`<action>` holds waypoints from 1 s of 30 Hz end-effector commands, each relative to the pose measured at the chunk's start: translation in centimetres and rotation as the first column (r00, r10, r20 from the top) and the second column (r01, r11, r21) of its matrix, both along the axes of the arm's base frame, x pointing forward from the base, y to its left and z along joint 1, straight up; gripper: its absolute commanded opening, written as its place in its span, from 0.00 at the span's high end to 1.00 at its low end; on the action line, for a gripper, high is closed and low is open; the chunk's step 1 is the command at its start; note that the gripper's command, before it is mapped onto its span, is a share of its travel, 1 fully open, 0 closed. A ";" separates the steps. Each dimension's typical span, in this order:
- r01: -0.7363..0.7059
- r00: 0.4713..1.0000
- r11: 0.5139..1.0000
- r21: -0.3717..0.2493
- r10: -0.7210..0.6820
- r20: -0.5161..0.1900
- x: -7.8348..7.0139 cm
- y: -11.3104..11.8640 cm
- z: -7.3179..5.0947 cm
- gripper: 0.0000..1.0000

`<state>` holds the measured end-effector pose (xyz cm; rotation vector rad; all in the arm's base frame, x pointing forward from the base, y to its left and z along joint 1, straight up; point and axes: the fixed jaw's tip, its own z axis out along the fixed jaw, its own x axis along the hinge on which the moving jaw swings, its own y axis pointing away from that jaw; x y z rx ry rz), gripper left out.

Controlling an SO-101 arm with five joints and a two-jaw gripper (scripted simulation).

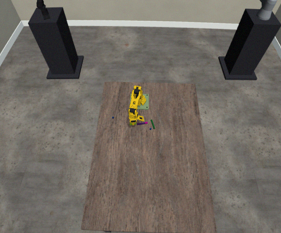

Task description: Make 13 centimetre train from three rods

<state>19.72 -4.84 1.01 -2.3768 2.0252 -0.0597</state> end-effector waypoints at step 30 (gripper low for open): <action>0.001 0.997 1.000 0.019 0.001 -0.075 -1.0 0.1 -1.4 1.00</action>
